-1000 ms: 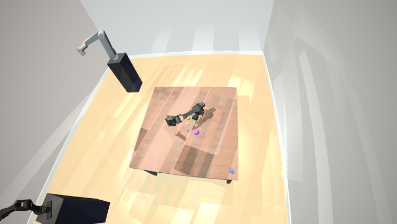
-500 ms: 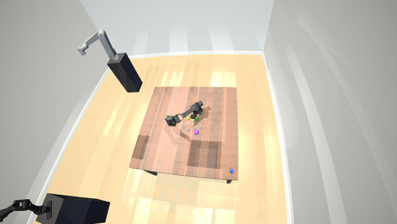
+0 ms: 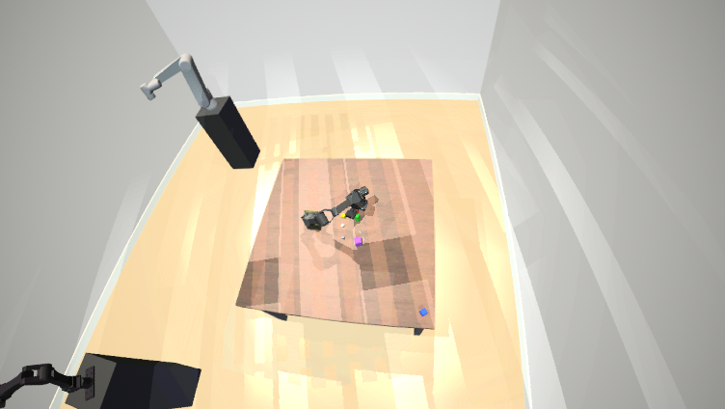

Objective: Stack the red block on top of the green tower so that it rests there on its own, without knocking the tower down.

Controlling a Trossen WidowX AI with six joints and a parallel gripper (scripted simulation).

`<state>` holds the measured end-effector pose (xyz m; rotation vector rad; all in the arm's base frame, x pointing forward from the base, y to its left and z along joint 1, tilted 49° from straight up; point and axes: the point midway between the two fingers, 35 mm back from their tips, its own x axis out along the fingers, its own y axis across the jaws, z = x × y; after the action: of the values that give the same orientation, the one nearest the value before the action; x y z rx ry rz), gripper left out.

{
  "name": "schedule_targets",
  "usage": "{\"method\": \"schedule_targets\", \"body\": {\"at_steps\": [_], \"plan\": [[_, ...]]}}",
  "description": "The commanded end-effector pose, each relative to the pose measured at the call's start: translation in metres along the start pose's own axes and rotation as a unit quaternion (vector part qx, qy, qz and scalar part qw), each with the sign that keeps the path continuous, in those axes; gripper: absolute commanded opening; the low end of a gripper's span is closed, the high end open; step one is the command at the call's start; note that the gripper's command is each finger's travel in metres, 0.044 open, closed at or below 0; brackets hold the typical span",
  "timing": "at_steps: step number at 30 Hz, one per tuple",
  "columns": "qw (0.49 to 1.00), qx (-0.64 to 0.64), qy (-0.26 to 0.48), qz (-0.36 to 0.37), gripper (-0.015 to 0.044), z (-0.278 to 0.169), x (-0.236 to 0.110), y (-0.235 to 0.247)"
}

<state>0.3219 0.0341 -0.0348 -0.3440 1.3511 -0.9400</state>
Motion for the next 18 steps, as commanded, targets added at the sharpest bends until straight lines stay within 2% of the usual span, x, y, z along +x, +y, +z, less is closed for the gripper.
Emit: {"method": "schedule_targets", "body": {"at_steps": [1, 9, 18], "plan": [[1.0, -0.004, -0.004, -0.001, 0.0, 0.001, 0.006, 0.001], [1.0, -0.004, -0.004, -0.002, 0.0, 0.001, 0.034, -0.001], [1.0, -0.004, -0.004, -0.002, 0.0, 0.001, 0.034, -0.001]]}}
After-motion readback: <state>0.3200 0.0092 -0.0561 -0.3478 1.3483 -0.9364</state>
